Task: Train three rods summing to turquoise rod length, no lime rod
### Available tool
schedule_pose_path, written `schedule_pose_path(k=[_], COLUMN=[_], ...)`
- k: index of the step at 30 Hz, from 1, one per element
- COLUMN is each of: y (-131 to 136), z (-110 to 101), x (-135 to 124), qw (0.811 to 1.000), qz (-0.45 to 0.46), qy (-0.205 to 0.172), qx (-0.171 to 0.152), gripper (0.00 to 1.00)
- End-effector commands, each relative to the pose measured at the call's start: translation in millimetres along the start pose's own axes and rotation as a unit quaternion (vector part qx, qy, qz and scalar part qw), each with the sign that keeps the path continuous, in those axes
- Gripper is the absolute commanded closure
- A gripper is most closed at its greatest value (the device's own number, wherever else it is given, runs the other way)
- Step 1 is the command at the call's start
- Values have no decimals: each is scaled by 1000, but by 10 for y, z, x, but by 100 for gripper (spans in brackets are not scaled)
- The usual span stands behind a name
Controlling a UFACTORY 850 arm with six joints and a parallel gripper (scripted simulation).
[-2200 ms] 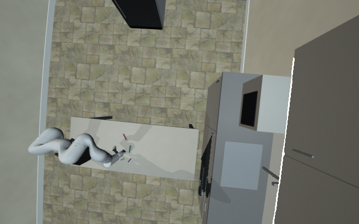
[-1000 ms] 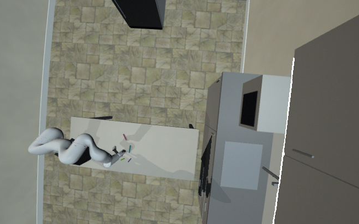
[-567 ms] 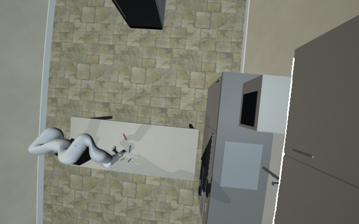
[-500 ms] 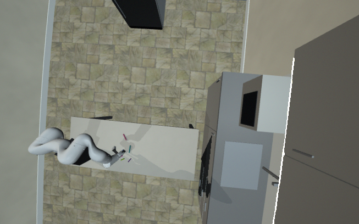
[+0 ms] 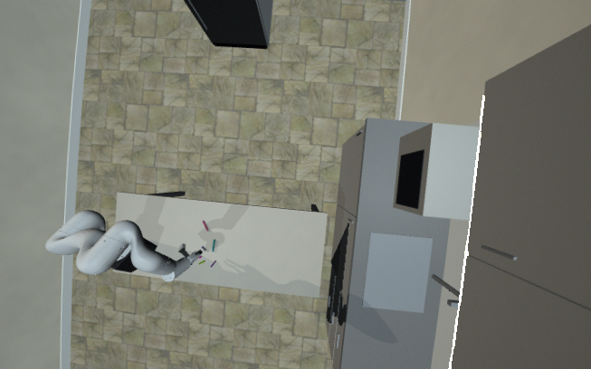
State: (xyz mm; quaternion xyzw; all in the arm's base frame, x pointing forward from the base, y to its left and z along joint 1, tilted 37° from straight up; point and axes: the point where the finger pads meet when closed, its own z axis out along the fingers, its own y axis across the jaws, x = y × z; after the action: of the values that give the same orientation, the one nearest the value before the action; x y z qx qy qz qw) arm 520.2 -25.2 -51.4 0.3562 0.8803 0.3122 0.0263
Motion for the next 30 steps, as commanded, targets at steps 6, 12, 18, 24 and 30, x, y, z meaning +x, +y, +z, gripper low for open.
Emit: schedule_pose_path(k=[6, 12, 18, 24, 30], y=[5, 5, 5, 5, 5], z=[-225, -227, -227, -227, -227], x=[-5, -5, -5, -5, -5], qw=[1000, 1000, 1000, 1000, 1000], qz=[0, 0, 0, 0, 0], qy=[0, 0, 0, 0, 0], qx=[0, 0, 0, 0, 0], gripper=[76, 0, 0, 0, 0])
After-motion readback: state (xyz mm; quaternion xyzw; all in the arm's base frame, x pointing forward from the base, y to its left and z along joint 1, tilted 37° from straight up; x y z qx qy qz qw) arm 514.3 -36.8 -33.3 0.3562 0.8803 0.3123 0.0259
